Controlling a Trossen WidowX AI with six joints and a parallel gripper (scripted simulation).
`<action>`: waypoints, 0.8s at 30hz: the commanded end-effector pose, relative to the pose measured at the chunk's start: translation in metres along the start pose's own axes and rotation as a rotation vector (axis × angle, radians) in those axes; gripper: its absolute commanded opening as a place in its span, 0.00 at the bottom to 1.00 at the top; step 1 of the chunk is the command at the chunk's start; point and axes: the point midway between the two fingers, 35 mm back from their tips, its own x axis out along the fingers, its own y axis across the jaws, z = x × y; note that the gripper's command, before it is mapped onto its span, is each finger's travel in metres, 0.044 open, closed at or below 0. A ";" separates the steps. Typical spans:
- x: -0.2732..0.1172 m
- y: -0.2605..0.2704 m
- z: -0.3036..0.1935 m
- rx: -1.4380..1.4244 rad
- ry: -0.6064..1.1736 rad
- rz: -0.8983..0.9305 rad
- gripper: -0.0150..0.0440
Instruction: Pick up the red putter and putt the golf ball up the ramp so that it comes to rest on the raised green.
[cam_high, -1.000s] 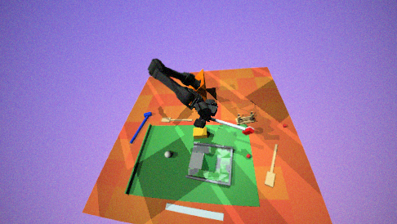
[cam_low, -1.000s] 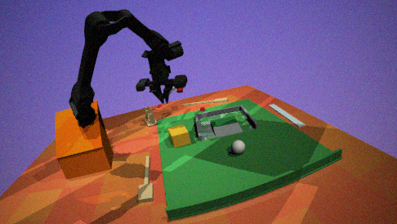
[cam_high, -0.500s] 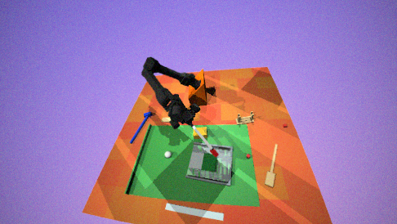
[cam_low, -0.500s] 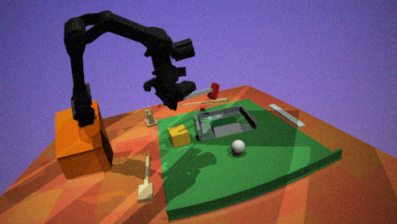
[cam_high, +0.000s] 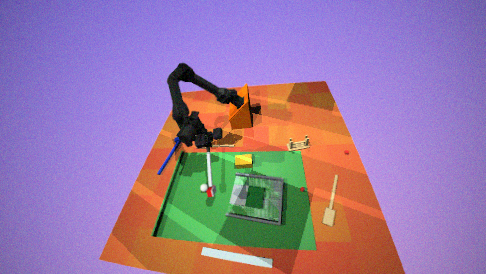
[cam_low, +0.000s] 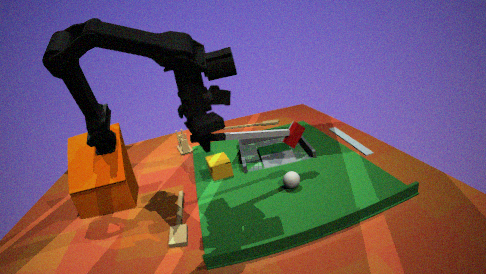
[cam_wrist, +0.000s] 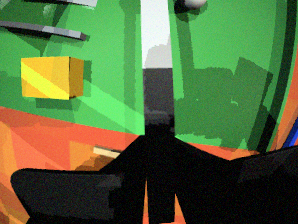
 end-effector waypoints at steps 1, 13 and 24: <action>-0.006 -0.023 -0.015 0.116 0.004 -0.032 0.25; -0.013 -0.060 -0.050 0.331 0.030 -0.092 0.25; 0.024 -0.064 -0.053 0.330 0.029 -0.094 0.25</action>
